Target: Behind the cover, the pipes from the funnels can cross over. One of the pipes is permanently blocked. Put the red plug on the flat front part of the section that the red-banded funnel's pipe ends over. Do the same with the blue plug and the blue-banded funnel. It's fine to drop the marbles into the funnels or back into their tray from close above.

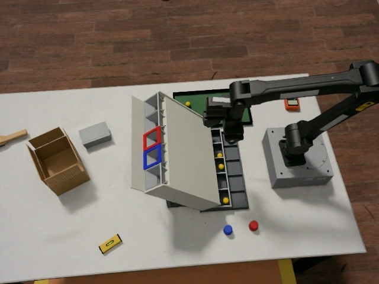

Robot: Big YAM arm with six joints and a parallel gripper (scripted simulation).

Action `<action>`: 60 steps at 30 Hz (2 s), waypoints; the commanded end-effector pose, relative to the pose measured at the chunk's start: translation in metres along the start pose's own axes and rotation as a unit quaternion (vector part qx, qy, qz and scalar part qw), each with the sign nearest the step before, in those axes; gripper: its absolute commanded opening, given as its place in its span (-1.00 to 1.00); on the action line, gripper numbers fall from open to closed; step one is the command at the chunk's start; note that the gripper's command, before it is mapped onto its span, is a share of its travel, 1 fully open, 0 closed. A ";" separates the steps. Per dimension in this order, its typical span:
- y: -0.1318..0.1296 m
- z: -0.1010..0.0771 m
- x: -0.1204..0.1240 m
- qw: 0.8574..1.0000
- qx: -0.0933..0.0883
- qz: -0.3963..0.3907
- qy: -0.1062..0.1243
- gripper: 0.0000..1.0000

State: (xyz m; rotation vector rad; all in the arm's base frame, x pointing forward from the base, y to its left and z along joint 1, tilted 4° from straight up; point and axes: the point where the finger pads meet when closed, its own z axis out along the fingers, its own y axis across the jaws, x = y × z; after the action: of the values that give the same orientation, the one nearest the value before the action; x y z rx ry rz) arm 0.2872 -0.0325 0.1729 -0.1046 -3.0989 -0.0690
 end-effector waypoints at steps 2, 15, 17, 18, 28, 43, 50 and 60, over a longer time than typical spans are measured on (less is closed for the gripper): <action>0.000 -0.003 -0.003 1.000 0.000 0.000 -0.006 0.60; -0.077 0.042 0.006 0.999 -0.045 0.001 -0.002 0.60; -0.095 0.052 0.008 0.998 -0.055 0.002 -0.001 0.60; -0.103 0.057 0.009 0.998 -0.060 0.002 -0.001 0.60; -0.145 0.081 0.013 0.996 -0.084 0.003 0.001 0.60; -0.198 0.104 0.000 0.995 -0.101 0.004 0.004 0.60; -0.244 0.115 -0.040 0.995 -0.100 0.007 0.006 0.60; -0.293 0.126 -0.082 0.995 -0.101 0.008 0.008 0.60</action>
State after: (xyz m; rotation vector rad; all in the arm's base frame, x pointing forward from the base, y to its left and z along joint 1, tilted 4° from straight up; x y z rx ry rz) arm 0.3258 -0.2951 0.0263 -0.1401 -3.0404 -0.4088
